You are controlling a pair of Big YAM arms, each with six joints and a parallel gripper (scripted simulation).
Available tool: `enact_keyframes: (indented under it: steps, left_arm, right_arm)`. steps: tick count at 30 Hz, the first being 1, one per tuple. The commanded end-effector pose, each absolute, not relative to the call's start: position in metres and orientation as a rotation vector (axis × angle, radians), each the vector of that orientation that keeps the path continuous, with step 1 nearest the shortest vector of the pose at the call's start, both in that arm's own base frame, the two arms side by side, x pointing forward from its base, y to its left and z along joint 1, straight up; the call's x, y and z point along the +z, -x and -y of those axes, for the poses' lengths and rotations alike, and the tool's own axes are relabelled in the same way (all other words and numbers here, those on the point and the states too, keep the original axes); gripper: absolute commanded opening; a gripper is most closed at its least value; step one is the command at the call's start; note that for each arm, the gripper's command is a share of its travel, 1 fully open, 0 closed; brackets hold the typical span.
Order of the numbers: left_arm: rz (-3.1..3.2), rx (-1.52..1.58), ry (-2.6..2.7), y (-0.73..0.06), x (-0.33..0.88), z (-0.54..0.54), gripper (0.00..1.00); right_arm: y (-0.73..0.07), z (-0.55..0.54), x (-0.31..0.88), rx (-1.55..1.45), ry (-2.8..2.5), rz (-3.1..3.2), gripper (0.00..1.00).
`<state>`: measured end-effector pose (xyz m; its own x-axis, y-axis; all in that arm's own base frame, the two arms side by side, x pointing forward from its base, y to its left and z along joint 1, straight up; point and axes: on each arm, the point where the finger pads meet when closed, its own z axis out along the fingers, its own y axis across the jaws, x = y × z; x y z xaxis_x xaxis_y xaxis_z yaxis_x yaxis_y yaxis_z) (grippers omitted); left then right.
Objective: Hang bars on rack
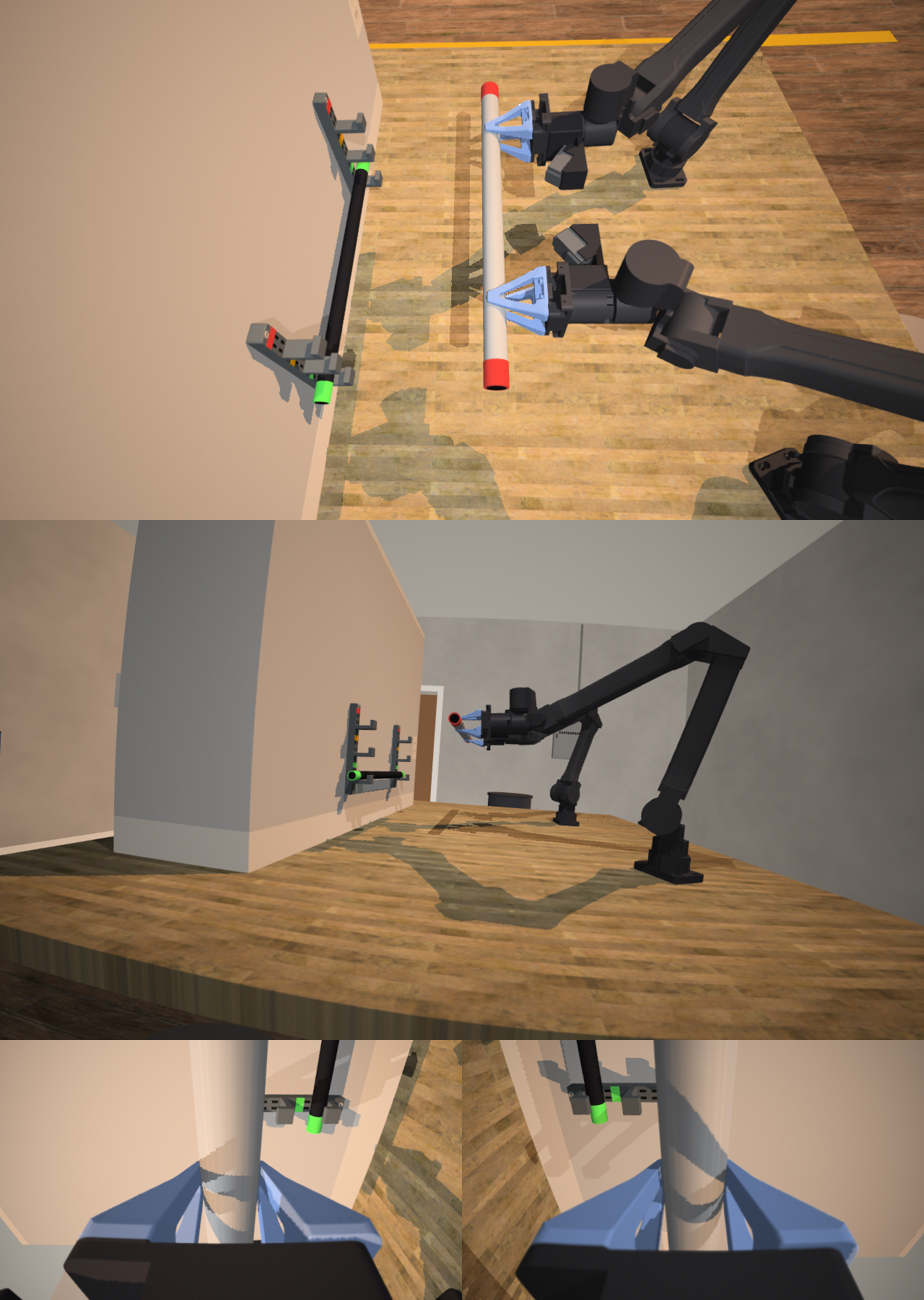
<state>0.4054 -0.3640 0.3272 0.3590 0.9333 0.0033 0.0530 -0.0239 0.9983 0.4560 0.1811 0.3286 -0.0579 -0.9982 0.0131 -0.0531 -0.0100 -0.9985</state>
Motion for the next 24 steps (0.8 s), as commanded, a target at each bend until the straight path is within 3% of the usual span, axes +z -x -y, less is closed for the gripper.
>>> enact_keyframes:
  steps: [1, 24]
  left_arm:
    - [-0.953, 0.936, -1.305, -0.415, 0.392, 0.363, 0.0]
    - [-0.953, 0.936, -1.305, -0.413, 0.403, 0.364, 0.0]
  right_arm:
    - [-0.465, -0.177, 0.391, -1.257, 1.129, -1.254, 0.0]
    - [-0.463, -0.175, 0.401, -1.257, 1.129, -1.254, 0.0]
